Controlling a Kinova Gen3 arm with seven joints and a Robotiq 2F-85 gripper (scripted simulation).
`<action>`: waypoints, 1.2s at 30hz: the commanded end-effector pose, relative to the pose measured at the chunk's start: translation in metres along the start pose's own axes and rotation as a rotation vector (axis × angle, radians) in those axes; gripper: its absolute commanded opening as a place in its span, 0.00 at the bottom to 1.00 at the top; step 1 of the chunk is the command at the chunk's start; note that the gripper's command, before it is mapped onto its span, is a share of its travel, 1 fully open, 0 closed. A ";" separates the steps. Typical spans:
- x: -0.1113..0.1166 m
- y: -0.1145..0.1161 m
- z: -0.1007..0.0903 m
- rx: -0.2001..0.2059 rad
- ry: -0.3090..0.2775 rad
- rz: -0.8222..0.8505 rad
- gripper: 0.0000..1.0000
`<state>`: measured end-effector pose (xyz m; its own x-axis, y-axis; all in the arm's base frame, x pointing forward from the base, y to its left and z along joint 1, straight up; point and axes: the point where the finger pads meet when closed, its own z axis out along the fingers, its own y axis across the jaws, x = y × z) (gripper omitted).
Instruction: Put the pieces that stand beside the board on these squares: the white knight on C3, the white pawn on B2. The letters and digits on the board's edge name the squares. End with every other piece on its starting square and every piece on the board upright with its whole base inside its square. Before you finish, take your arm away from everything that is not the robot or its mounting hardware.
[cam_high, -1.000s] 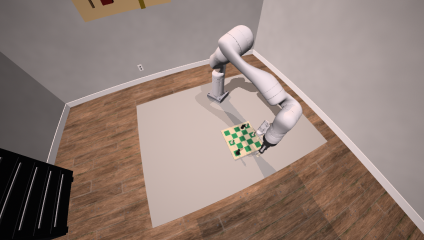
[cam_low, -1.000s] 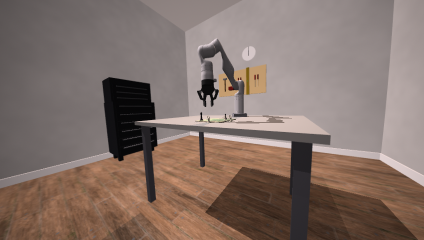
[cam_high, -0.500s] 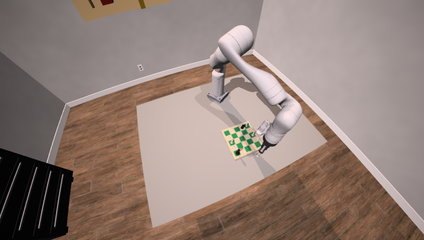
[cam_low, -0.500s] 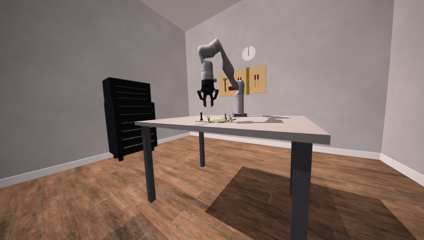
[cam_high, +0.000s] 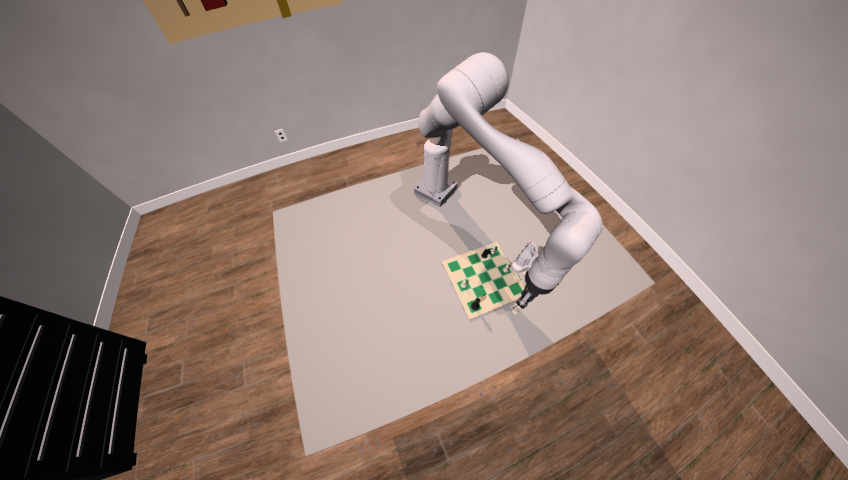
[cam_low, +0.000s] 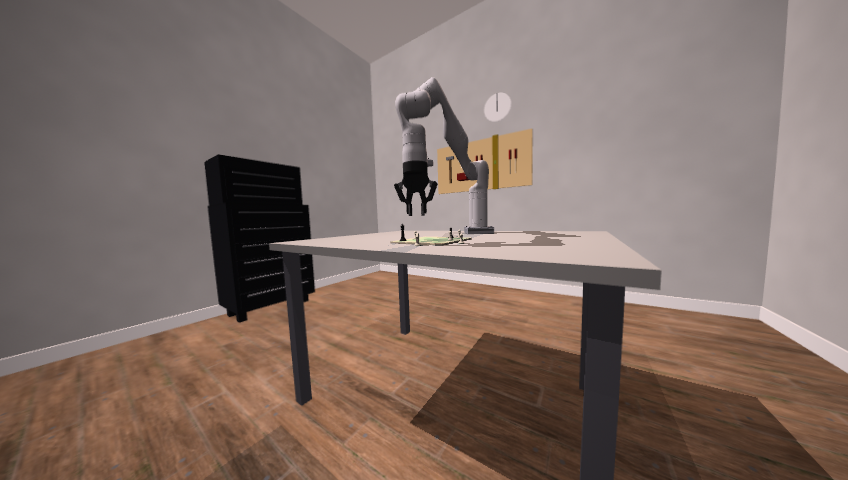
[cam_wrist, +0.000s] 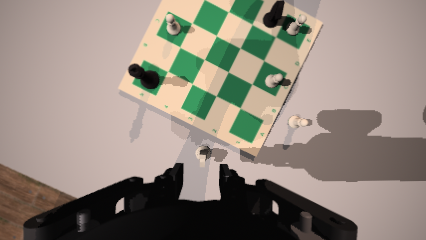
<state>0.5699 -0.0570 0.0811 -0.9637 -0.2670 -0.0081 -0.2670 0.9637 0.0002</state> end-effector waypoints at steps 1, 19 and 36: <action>0.000 0.000 0.003 -0.001 0.001 -0.001 0.37; 0.000 0.000 0.029 -0.001 0.001 -0.001 0.37; 0.000 0.000 0.044 -0.001 0.001 -0.001 0.37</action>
<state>0.5705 -0.0572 0.0379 -0.9636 -0.2672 -0.0070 -0.2672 0.9636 0.0006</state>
